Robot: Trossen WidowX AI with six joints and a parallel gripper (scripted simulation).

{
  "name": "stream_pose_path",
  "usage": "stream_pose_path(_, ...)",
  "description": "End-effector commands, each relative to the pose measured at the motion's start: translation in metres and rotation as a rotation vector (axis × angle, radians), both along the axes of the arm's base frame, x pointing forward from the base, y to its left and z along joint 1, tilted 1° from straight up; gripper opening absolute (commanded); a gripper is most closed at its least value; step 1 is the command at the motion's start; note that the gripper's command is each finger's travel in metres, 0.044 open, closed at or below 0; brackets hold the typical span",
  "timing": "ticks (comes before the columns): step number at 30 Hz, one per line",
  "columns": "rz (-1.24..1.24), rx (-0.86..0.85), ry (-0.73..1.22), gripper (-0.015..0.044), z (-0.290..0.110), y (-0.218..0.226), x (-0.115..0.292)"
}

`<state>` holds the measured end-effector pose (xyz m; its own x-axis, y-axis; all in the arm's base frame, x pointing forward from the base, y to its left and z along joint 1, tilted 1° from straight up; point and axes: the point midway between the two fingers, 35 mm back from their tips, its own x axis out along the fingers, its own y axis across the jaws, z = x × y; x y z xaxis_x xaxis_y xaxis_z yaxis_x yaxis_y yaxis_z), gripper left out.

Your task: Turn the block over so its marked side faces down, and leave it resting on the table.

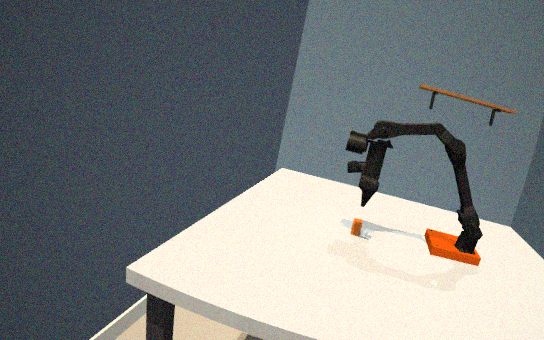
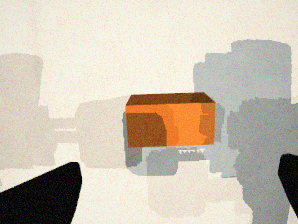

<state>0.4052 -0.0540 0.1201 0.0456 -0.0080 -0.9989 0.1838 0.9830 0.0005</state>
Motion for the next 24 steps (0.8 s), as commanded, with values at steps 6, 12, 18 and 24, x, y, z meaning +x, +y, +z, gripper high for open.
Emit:
stream_pose_path(6,0.005,0.01,0.019,0.044,-0.037,0.002,0.0)
stream_pose_path(12,0.005,0.01,0.019,0.044,-0.038,0.002,0.0)
stream_pose_path(18,0.005,0.011,0.019,0.044,-0.052,0.002,0.001)
stream_pose_path(24,0.005,0.011,0.019,0.044,-0.054,0.002,0.001)
